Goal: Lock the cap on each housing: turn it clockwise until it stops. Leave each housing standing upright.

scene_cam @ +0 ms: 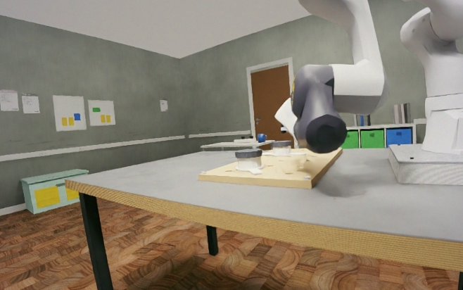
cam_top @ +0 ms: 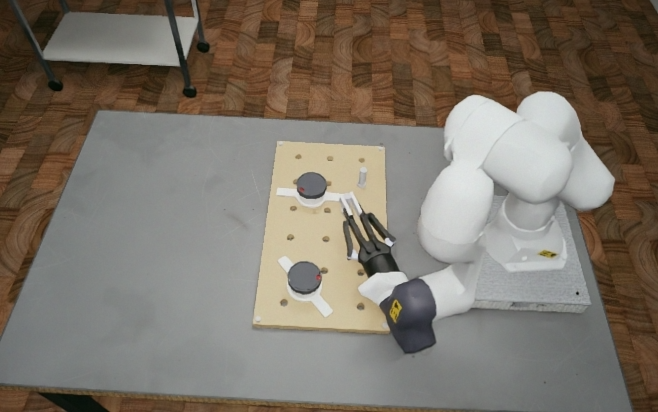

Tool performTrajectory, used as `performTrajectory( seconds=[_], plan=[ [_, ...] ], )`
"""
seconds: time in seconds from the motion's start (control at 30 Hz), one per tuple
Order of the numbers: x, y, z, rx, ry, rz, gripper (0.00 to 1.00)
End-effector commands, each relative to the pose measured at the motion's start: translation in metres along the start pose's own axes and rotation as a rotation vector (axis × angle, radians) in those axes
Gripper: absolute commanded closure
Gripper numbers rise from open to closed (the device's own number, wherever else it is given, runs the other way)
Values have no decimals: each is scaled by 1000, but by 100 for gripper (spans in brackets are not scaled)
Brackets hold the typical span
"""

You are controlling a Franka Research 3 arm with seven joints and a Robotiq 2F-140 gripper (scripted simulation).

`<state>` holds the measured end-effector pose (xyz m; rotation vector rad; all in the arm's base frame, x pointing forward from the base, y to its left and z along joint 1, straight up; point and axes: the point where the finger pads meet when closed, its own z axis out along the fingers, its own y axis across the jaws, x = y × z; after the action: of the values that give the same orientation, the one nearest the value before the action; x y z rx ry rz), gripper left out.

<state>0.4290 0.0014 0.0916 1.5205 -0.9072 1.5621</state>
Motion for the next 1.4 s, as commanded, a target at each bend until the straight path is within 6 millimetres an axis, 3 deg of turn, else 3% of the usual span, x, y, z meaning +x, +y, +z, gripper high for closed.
performTrajectory(
  seconds=[0.0, 1.37],
  plan=[
    [-3, -1, 0, 2, 4, 18, 90],
    [-38, -2, -1, 2, 4, 18, 90]
  ],
)
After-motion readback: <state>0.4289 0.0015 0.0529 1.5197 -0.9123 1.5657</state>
